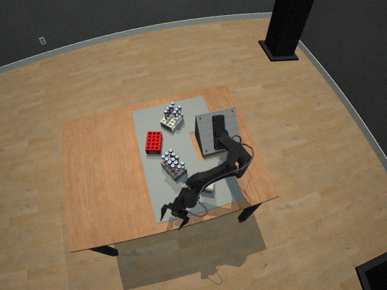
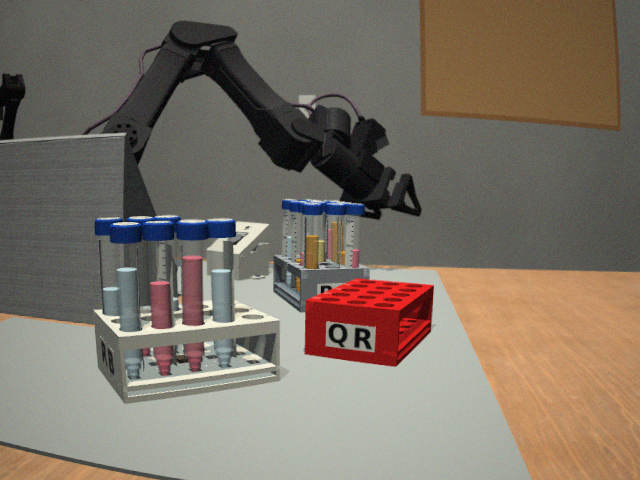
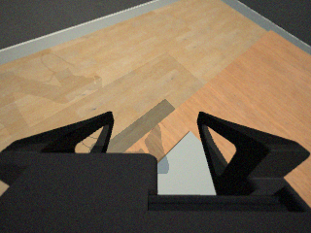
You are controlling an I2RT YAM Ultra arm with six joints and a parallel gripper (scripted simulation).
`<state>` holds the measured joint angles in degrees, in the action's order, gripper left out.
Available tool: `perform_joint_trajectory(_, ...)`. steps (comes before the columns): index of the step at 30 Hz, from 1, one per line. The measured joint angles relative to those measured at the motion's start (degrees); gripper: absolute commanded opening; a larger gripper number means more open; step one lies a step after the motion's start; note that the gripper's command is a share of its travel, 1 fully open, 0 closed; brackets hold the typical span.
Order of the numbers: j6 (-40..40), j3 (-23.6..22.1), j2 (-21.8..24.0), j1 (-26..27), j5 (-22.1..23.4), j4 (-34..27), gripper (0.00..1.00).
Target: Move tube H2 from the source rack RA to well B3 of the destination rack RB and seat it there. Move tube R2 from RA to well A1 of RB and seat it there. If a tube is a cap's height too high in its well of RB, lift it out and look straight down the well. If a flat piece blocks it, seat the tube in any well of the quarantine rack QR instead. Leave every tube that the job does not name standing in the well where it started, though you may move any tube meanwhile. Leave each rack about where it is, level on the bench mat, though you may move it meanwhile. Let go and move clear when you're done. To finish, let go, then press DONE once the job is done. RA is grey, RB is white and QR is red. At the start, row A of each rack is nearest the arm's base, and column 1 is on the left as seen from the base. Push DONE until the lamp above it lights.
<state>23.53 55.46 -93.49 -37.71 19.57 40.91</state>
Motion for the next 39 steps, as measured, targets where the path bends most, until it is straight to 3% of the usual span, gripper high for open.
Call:
perform_joint_trajectory(16,0.0,0.0,0.0,0.0,0.0,0.0,1.00)
perform_joint_trajectory(17,0.0,0.0,0.0,0.0,0.0,0.0,0.30)
perform_joint_trajectory(25,-1.9,2.8,5.1,2.2,0.4,-9.3,0.30)
perform_joint_trajectory(39,-2.6,6.5,8.8,11.3,8.0,-18.4,0.30)
